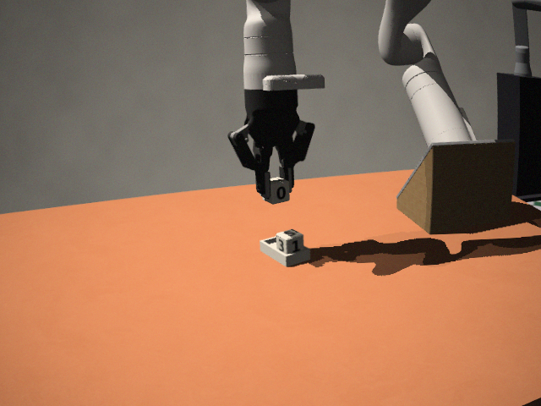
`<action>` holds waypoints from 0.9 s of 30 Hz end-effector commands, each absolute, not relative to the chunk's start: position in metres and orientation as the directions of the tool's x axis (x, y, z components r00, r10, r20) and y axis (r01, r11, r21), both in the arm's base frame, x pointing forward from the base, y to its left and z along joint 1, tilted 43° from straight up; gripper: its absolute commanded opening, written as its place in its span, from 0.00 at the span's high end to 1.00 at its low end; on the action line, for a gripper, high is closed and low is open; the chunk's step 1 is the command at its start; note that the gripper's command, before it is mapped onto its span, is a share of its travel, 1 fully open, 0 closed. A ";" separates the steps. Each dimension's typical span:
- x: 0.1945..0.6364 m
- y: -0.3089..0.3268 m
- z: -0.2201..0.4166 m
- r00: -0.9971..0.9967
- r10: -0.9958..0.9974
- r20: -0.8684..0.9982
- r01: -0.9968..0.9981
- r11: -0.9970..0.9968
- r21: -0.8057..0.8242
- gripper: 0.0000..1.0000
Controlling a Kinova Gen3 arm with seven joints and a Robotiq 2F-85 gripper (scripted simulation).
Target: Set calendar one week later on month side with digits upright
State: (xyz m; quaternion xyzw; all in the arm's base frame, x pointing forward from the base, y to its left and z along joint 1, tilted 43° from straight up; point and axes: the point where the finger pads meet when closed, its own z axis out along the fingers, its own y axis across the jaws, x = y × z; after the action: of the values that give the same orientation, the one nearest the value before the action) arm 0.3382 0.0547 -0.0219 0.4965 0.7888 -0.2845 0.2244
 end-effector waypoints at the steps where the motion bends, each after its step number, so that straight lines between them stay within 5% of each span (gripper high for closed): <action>1: 0.338 0.044 -0.028 -0.401 0.655 -0.640 0.914 0.335 -0.230 0.74; 27: 0.340 0.027 -0.048 -0.401 0.655 -0.640 0.914 0.335 -0.230 0.74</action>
State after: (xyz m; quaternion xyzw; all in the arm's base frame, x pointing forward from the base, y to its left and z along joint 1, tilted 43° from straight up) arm 0.3401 0.0261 -0.0480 0.4992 0.7854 -0.2894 0.2240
